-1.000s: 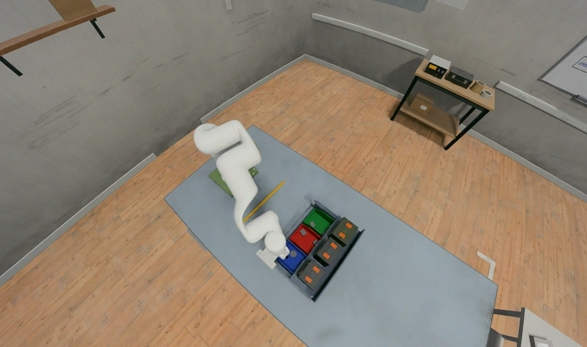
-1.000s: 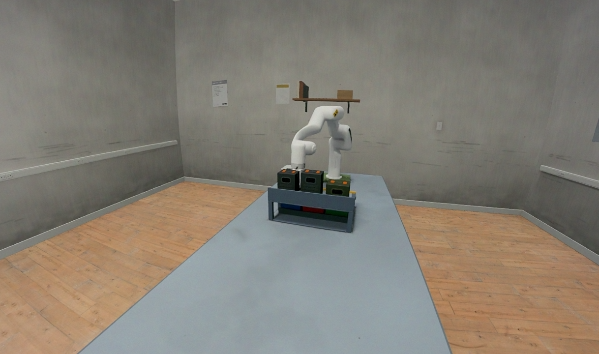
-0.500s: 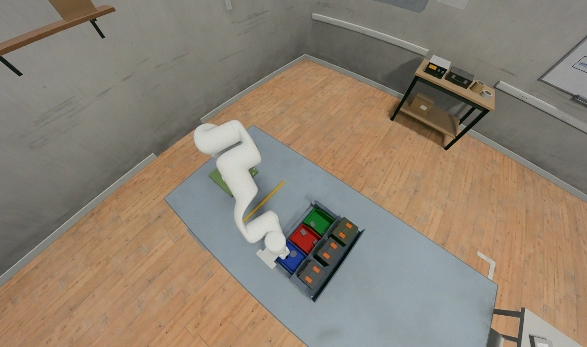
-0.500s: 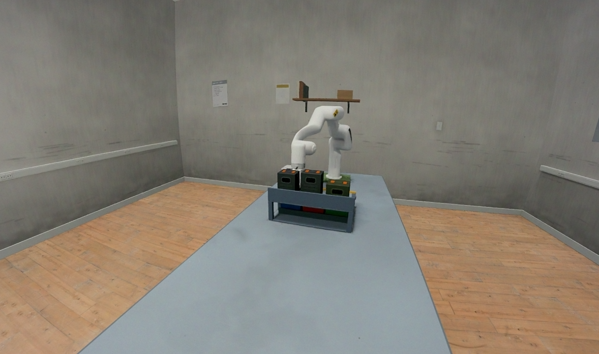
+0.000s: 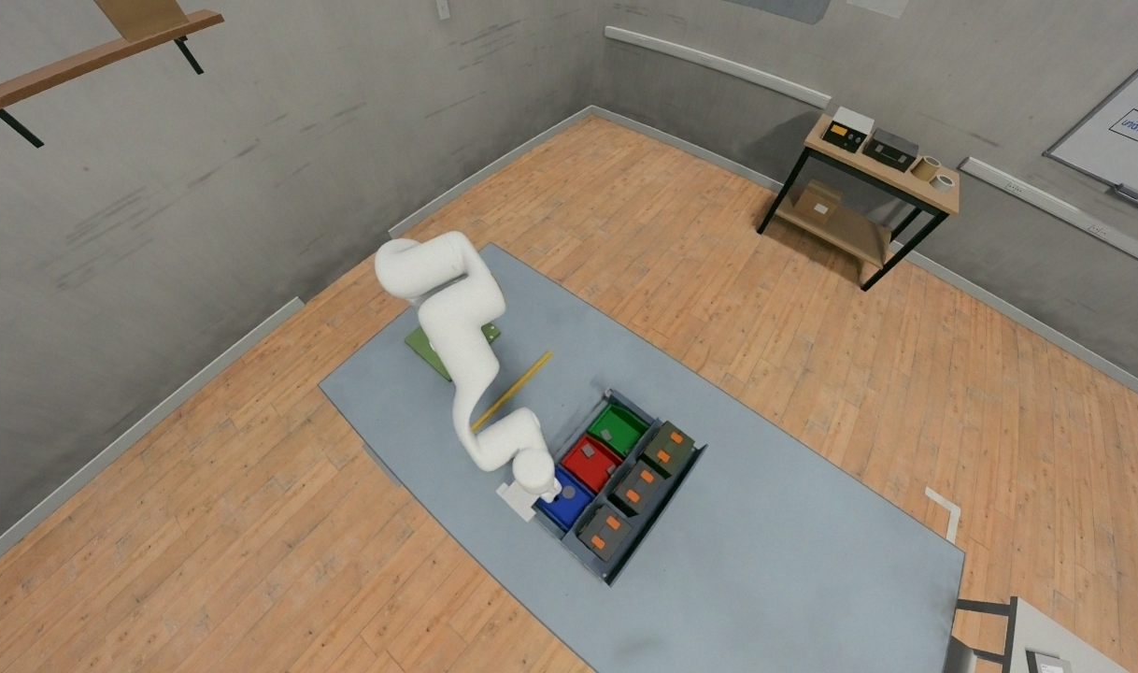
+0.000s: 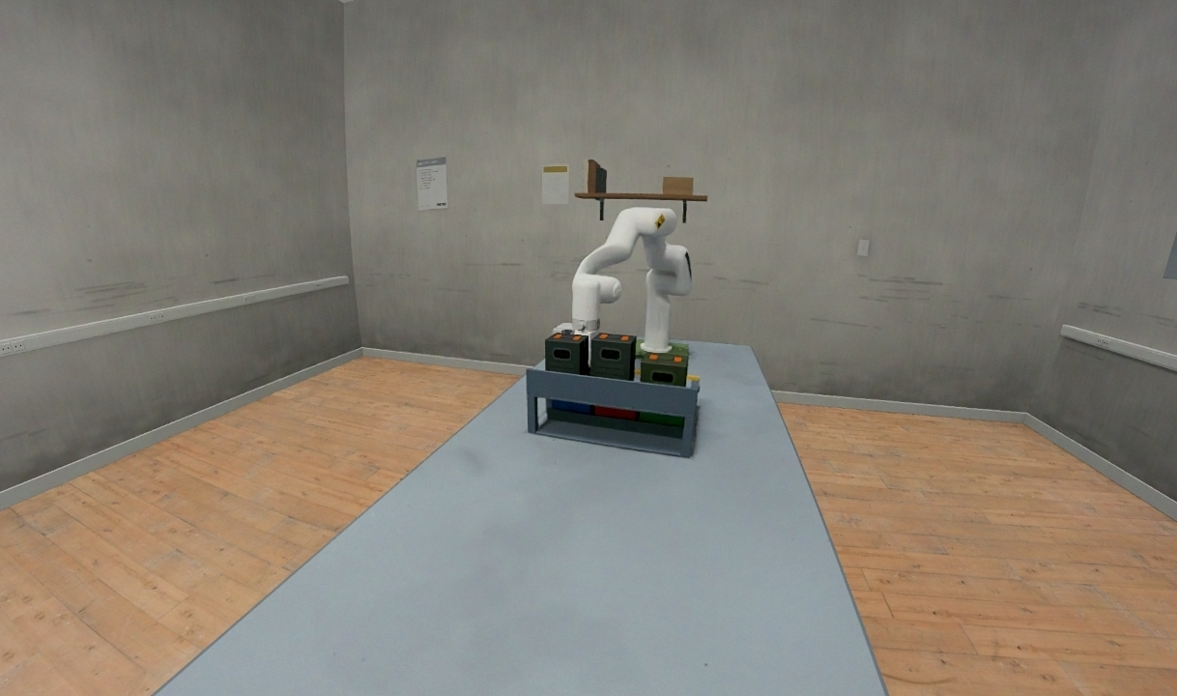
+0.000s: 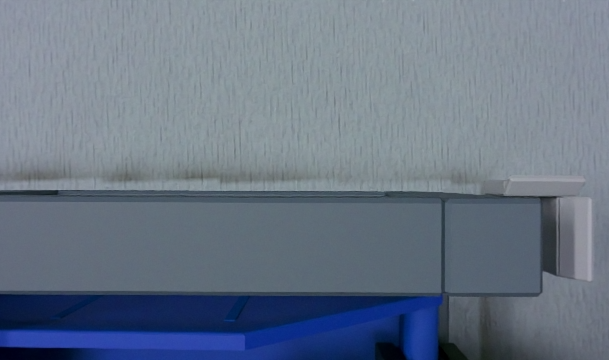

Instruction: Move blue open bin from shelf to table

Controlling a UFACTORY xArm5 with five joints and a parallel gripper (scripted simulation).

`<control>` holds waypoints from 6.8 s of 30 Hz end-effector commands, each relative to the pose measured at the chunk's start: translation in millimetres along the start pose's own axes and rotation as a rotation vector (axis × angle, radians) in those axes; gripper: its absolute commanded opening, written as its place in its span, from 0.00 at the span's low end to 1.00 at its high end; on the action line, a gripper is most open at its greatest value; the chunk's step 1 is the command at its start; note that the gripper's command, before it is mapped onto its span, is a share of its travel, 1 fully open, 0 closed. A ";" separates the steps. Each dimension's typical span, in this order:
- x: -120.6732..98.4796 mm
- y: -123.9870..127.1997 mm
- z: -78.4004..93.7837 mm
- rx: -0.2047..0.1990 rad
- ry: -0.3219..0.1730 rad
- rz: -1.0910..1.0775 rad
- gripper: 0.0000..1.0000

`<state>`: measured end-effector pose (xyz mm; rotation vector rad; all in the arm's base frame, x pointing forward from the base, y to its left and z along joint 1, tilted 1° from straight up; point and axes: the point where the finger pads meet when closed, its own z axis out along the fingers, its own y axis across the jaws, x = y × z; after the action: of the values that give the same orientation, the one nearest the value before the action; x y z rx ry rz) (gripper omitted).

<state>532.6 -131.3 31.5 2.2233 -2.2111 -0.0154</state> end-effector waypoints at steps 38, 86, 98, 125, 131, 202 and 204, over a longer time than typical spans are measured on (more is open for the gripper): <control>0.6 -1.6 -19.8 0.008 -0.008 0.000 0.00; 0.6 48.6 -21.8 0.008 -0.008 0.000 0.00; 0.6 67.7 -21.6 0.007 -0.008 0.000 0.00; 0.6 110.2 -21.3 0.007 -0.008 0.000 0.00; 0.7 119.8 -21.2 0.007 -0.008 0.000 0.00; 0.7 158.1 -15.7 0.006 -0.008 0.000 0.00; 0.6 158.1 -14.7 0.006 -0.008 0.000 0.00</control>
<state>373.2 -132.4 48.0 2.2238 -2.2116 -0.0174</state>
